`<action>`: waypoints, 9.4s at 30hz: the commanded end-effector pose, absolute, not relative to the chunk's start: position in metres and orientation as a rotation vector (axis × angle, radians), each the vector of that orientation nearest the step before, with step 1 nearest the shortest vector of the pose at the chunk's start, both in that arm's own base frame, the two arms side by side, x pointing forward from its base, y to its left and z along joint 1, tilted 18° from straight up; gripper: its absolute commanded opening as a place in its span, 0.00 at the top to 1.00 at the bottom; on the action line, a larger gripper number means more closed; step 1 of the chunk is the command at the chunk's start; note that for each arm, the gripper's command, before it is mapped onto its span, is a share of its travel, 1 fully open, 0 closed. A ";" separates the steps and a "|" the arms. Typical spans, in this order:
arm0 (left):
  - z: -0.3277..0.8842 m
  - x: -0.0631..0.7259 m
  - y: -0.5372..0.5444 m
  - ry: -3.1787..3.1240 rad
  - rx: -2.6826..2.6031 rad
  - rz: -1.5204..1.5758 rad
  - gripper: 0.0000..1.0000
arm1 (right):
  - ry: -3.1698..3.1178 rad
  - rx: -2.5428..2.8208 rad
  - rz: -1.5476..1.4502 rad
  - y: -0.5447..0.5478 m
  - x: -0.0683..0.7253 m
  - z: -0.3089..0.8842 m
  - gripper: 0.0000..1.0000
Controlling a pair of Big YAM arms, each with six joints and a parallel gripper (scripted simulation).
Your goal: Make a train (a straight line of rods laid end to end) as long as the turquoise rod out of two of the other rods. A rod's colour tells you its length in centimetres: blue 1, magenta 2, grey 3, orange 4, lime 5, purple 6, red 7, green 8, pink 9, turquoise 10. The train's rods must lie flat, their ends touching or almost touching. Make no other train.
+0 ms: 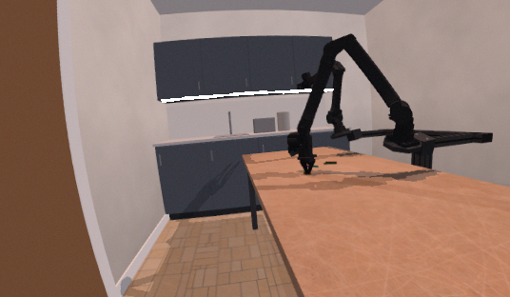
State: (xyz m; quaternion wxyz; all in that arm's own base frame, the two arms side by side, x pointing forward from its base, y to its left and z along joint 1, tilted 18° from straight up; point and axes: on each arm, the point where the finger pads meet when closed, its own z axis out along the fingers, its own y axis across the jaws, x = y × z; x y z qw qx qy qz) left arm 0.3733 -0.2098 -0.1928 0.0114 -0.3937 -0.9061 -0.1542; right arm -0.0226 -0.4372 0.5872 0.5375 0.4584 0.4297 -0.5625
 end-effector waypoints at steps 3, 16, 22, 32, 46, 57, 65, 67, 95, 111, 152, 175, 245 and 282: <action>-0.190 0.389 -0.218 -2.858 -1.247 -0.476 0.96 | 0.970 1.037 -1.385 -0.418 -0.028 0.633 0.00; -0.190 0.389 -0.218 -2.858 -1.247 -0.476 0.96 | 0.970 1.037 -1.385 -0.418 -0.028 0.633 0.00; -0.190 0.389 -0.218 -2.858 -1.247 -0.476 0.92 | 0.970 1.037 -1.385 -0.418 -0.028 0.633 0.00; -0.190 0.389 -0.218 -2.859 -1.246 -0.476 0.80 | 0.970 1.037 -1.385 -0.418 -0.028 0.633 0.00; -0.188 0.389 -0.219 -2.860 -1.246 -0.476 0.77 | 0.970 1.037 -1.385 -0.418 -0.028 0.633 0.00; -0.161 0.372 -0.226 -2.843 -1.244 -0.478 0.77 | 0.970 1.037 -1.385 -0.418 -0.028 0.633 0.00; -0.114 0.382 -0.250 -2.878 -1.250 -0.466 0.77 | 0.970 1.037 -1.385 -0.418 -0.028 0.633 0.00; -0.103 0.383 -0.254 -2.884 -1.251 -0.464 0.77 | 0.970 1.037 -1.385 -0.418 -0.028 0.633 0.00; -0.101 0.370 -0.247 -2.847 -1.239 -0.474 0.00 | 0.970 1.037 -1.385 -0.418 -0.028 0.633 0.00; -0.122 0.386 -0.325 -2.979 -0.984 -0.462 0.00 | 0.970 1.037 -1.385 -0.418 -0.028 0.633 0.00; -0.243 0.262 -0.619 -3.238 0.438 -0.402 0.00 | 0.970 1.037 -1.385 -0.418 -0.028 0.633 0.00; -0.225 0.264 -0.632 -3.249 0.472 -0.353 0.77 | 0.970 1.037 -1.385 -0.418 -0.028 0.633 0.00; -0.285 0.281 -0.612 -3.248 0.467 -0.357 0.77 | 0.970 1.037 -1.385 -0.418 -0.028 0.633 0.00; -0.284 0.283 -0.611 -3.247 0.472 -0.359 0.77 | 0.970 1.037 -1.385 -0.418 -0.028 0.633 0.00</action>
